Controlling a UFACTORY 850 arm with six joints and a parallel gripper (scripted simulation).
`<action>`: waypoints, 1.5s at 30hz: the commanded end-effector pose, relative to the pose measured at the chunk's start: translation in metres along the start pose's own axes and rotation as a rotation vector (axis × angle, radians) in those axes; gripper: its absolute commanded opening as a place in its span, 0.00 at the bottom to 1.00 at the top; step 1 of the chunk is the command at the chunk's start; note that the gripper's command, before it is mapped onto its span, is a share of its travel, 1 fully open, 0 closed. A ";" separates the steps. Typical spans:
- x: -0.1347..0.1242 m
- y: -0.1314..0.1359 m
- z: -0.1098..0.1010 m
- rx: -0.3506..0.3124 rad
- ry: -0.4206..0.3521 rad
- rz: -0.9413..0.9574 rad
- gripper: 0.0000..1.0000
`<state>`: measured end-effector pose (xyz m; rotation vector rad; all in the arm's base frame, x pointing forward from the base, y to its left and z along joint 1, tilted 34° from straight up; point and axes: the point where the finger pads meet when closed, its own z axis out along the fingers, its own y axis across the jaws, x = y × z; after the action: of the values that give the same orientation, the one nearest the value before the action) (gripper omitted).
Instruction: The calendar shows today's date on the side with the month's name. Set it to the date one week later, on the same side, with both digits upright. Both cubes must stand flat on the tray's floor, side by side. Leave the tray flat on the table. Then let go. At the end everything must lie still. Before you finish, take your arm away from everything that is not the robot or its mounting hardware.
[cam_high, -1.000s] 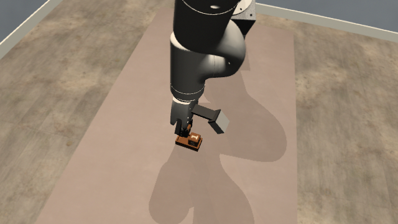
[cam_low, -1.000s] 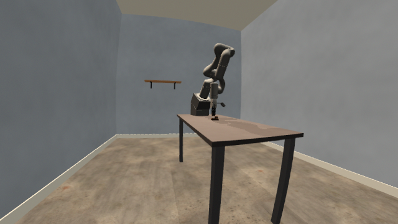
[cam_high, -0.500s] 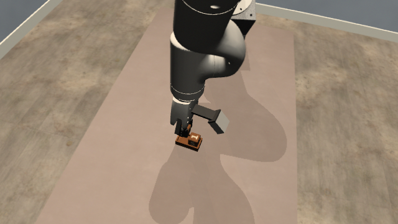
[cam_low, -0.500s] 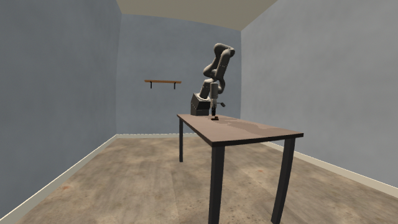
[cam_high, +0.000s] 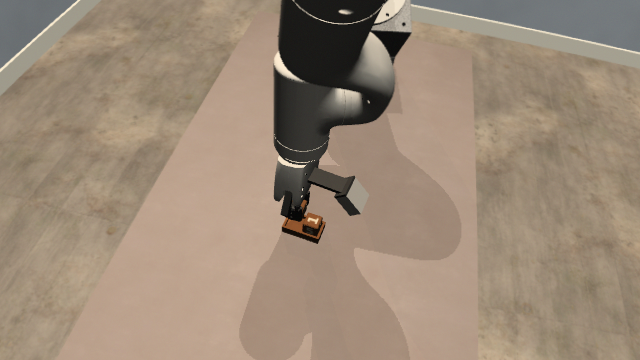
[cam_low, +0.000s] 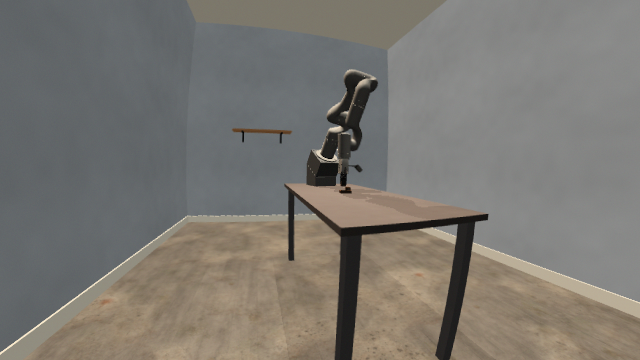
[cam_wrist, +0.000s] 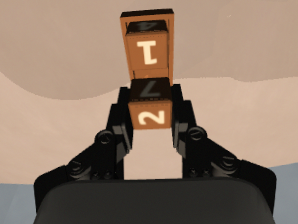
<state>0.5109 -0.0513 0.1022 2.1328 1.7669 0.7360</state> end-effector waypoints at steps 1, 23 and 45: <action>0.000 0.000 0.001 -0.001 0.000 0.000 0.27; 0.000 0.000 0.016 -0.001 0.000 0.000 0.27; 0.000 0.000 0.023 -0.001 0.000 0.000 0.27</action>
<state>0.5237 -0.0487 0.0827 2.1327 1.7669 0.7360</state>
